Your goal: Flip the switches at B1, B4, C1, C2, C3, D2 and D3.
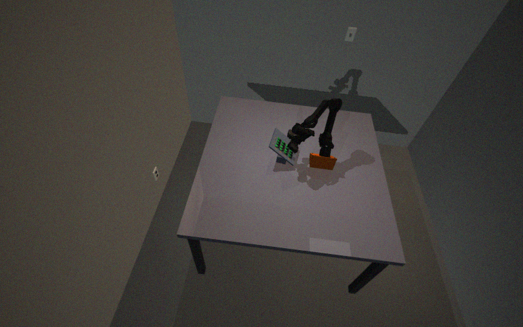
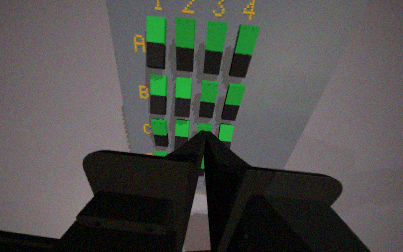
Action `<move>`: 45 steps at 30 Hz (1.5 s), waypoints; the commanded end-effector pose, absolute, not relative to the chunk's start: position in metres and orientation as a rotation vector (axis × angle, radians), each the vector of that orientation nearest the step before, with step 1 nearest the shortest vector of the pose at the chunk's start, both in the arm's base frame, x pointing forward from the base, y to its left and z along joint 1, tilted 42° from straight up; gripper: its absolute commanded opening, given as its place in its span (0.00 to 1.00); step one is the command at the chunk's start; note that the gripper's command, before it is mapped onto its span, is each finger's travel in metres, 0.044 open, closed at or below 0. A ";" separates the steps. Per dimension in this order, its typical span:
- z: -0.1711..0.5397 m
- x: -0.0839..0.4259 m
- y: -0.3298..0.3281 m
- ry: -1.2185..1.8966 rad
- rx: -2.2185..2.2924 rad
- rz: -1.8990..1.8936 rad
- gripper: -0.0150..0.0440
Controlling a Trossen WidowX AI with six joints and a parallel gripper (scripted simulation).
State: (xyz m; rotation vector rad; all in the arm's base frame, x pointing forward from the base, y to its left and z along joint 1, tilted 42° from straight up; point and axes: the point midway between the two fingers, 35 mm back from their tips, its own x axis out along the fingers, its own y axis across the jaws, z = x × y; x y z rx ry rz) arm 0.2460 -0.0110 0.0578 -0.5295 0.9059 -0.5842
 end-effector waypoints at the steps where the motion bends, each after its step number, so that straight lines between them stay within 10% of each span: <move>1: 0.052 0.246 -0.016 0.918 -0.535 -0.581 0.25; 45: 0.048 0.249 -0.020 0.918 -0.536 -0.581 0.25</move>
